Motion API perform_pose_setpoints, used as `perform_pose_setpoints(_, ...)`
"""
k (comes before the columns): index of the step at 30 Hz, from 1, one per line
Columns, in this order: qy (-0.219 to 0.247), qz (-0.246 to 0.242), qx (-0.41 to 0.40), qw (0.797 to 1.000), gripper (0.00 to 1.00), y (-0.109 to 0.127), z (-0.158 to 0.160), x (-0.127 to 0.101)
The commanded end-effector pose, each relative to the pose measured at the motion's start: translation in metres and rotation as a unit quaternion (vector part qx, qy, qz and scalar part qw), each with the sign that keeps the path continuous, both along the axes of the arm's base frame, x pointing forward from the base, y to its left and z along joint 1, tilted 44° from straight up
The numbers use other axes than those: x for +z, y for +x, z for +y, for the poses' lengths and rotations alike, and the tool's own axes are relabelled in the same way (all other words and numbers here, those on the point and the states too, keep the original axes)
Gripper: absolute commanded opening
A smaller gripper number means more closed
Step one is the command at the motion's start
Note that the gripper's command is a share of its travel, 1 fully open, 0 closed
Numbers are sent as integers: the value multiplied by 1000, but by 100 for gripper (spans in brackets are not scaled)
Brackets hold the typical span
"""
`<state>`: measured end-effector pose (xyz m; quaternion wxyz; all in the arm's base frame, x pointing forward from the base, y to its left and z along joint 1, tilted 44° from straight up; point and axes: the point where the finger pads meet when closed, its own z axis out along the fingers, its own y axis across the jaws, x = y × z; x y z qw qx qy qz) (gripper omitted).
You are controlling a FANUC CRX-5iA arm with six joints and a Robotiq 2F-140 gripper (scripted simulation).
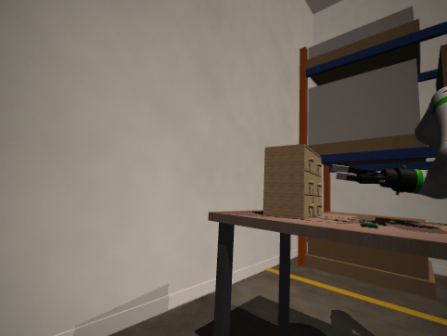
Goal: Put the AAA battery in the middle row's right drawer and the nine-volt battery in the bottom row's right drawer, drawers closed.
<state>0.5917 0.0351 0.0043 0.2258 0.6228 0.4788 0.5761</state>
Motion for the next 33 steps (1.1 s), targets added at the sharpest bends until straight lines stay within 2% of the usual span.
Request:
perform_pose_setpoints(1,0,0,0,1000,100,0,0,0)
perform_pose_setpoints(21,2,0,-3,1000,100,0,0,1)
perform_pose_setpoints(33,44,-9,-80,996,100,-7,1,17)
